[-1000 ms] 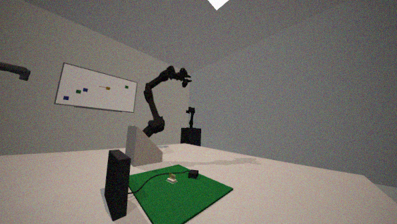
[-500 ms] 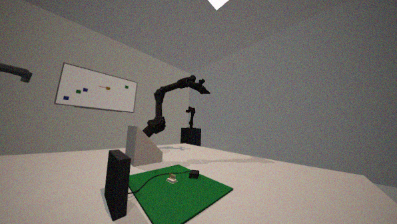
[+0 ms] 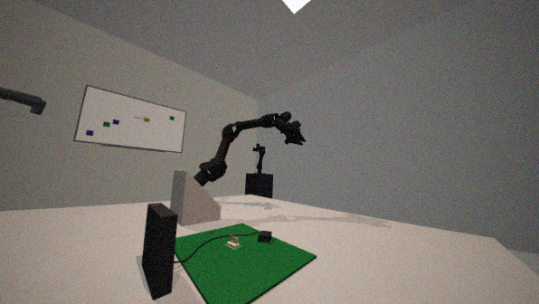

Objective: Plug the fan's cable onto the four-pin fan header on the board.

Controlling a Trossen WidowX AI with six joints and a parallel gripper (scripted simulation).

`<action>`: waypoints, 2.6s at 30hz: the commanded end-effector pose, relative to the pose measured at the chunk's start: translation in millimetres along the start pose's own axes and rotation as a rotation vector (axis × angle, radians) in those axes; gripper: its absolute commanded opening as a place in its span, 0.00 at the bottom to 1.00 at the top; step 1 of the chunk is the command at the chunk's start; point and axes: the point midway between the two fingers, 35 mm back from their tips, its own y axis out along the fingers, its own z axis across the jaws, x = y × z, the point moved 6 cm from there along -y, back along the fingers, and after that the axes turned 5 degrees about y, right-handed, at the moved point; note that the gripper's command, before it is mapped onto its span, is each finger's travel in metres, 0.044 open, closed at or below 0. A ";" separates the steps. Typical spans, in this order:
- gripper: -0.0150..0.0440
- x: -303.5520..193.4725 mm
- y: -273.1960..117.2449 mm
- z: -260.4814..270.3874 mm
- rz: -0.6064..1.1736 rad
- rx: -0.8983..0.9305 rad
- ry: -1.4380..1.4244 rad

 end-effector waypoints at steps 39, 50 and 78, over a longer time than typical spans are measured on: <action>0.61 -296.3 77.3 -331.1 0.774 0.530 -1.024; 0.61 -335.6 57.4 -346.1 0.724 0.656 -1.084; 0.61 -380.3 91.8 -339.6 0.722 0.656 -1.084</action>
